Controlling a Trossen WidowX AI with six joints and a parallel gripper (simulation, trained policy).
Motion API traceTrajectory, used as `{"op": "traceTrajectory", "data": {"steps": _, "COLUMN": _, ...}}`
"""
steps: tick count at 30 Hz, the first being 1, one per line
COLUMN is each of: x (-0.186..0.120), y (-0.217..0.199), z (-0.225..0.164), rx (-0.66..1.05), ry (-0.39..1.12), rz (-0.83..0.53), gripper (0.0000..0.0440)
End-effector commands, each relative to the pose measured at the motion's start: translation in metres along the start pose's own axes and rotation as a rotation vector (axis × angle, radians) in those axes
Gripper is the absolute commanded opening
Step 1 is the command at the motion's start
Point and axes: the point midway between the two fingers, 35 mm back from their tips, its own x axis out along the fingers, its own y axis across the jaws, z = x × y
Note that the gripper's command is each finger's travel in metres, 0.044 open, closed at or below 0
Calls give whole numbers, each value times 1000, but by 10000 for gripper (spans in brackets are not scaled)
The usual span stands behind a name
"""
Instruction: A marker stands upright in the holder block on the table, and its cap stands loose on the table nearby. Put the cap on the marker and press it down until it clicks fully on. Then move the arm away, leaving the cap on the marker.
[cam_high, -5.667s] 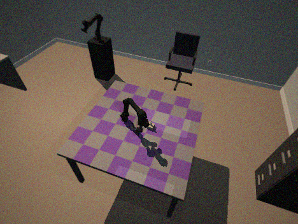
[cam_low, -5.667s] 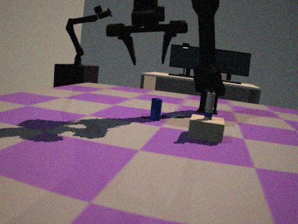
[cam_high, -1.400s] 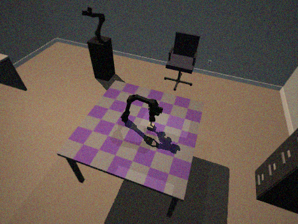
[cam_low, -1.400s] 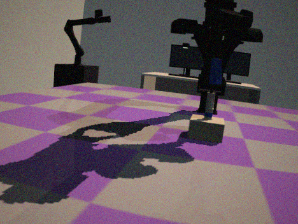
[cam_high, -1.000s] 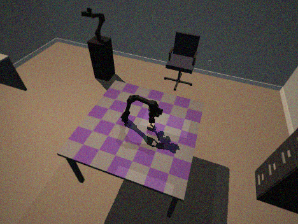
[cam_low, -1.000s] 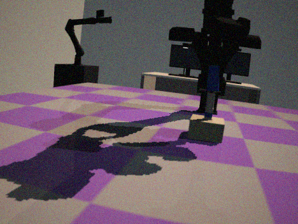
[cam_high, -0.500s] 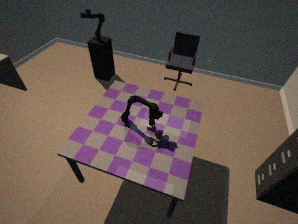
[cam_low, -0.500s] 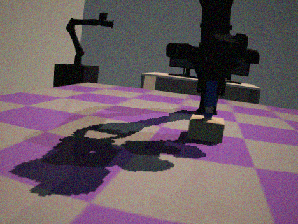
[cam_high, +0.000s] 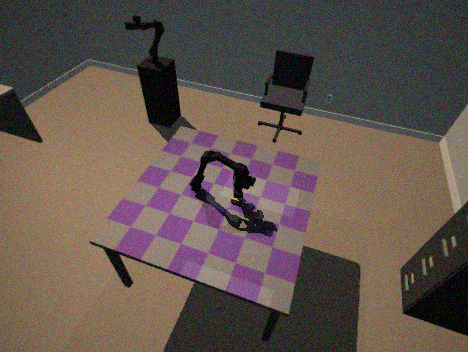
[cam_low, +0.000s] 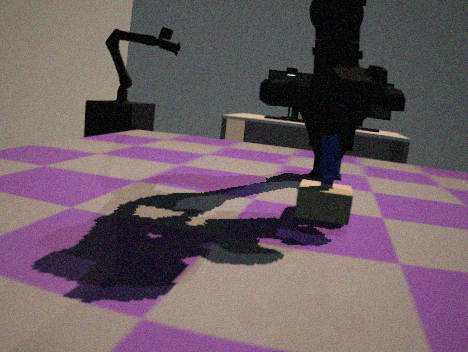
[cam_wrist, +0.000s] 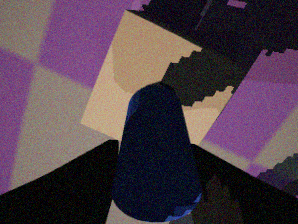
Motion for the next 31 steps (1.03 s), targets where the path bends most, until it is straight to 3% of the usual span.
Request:
{"op": "traceTrajectory", "data": {"steps": 1, "x": 12, "y": 8, "z": -11, "rx": -4, "ry": 56, "rz": 40, "gripper": 166}}
{"op": "traceTrajectory", "data": {"steps": 4, "x": 12, "y": 11, "z": -17, "rx": -3, "ry": 67, "rz": 55, "gripper": 216}}
{"op": "traceTrajectory", "data": {"steps": 13, "x": 10, "y": 15, "z": -22, "rx": -5, "ry": 41, "rz": 58, "gripper": 440}}
{"op": "traceTrajectory", "data": {"steps": 31, "x": -41, "y": 13, "z": -6, "rx": -1, "ry": -162, "rz": 12, "gripper": 440}}
